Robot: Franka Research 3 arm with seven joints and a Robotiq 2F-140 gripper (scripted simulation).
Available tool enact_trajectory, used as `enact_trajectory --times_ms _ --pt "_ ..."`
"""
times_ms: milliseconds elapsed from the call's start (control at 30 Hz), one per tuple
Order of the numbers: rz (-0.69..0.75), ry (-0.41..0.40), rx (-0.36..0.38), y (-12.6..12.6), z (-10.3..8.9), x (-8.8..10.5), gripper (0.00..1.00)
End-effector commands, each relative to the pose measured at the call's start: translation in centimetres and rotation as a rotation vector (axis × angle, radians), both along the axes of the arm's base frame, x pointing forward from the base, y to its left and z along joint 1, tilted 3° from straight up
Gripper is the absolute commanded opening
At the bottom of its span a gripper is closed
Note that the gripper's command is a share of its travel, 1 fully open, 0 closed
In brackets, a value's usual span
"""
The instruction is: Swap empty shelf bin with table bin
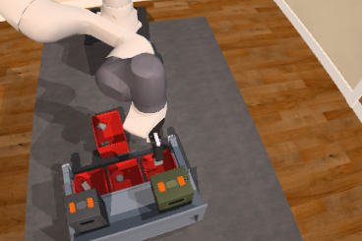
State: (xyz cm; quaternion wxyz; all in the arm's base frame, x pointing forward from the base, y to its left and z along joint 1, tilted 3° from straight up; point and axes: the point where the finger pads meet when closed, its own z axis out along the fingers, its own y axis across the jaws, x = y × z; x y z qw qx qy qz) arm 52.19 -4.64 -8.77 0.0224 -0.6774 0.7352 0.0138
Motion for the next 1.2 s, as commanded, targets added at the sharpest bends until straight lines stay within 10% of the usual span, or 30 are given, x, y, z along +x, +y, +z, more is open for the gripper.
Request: enact_trajectory --times_ms 0,1167 --pt "-0.005 -0.002 0.002 0.1 -0.2 0.1 0.57" --pt "-0.005 -0.002 0.002 0.2 -1.8 0.1 0.57"
